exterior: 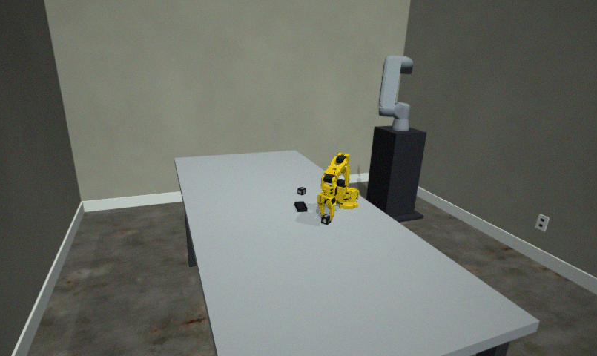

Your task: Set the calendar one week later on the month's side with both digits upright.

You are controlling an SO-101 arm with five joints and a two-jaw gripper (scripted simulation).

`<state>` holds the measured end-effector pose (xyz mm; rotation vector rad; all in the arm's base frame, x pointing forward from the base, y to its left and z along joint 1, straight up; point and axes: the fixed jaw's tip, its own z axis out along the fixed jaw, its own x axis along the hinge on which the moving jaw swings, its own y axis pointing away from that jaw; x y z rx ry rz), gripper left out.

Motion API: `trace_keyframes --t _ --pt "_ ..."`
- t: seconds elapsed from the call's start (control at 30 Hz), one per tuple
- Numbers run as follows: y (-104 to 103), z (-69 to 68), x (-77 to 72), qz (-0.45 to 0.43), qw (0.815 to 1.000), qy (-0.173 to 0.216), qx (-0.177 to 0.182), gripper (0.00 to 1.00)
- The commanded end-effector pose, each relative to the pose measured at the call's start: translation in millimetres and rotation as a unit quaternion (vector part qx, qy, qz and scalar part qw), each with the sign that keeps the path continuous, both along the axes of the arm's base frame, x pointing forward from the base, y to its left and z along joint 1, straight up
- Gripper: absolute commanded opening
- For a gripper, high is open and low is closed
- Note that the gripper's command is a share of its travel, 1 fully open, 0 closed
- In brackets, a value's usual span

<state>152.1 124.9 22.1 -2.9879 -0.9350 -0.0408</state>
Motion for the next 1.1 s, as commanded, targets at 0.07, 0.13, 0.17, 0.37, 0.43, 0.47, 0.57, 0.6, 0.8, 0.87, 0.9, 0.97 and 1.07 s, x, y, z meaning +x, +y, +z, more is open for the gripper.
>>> trace_keyframes --t 0.07,0.13,0.17,0.37,0.43,0.47,0.57,0.6,0.8,0.87,0.9,0.97,1.07 --pt "1.3 2.3 3.0 0.000 1.000 -0.009 0.009 0.23" --pt "1.3 2.3 3.0 0.000 1.000 -0.009 0.009 0.25" --pt "1.3 2.3 3.0 0.000 1.000 -0.009 0.009 0.26" --pt "1.3 2.3 3.0 0.000 1.000 -0.009 0.009 0.31" --pt "1.3 2.3 3.0 0.000 1.000 -0.009 0.009 0.33" --pt "1.3 2.3 3.0 0.000 1.000 -0.009 0.009 0.33" --pt "1.3 2.3 3.0 0.000 1.000 -0.009 0.009 0.35" --pt "1.3 2.3 3.0 0.000 1.000 -0.009 0.009 0.35" --pt "1.3 2.3 3.0 0.000 1.000 -0.009 0.009 0.36" --pt "1.3 2.5 3.0 0.000 1.000 -0.009 0.009 0.36" --pt "1.4 2.8 3.1 0.000 1.000 -0.009 0.009 0.36" --pt "1.5 4.4 3.2 0.000 1.000 -0.009 0.009 0.36" --pt "2.0 9.5 3.8 0.000 1.000 -0.009 0.009 0.36"
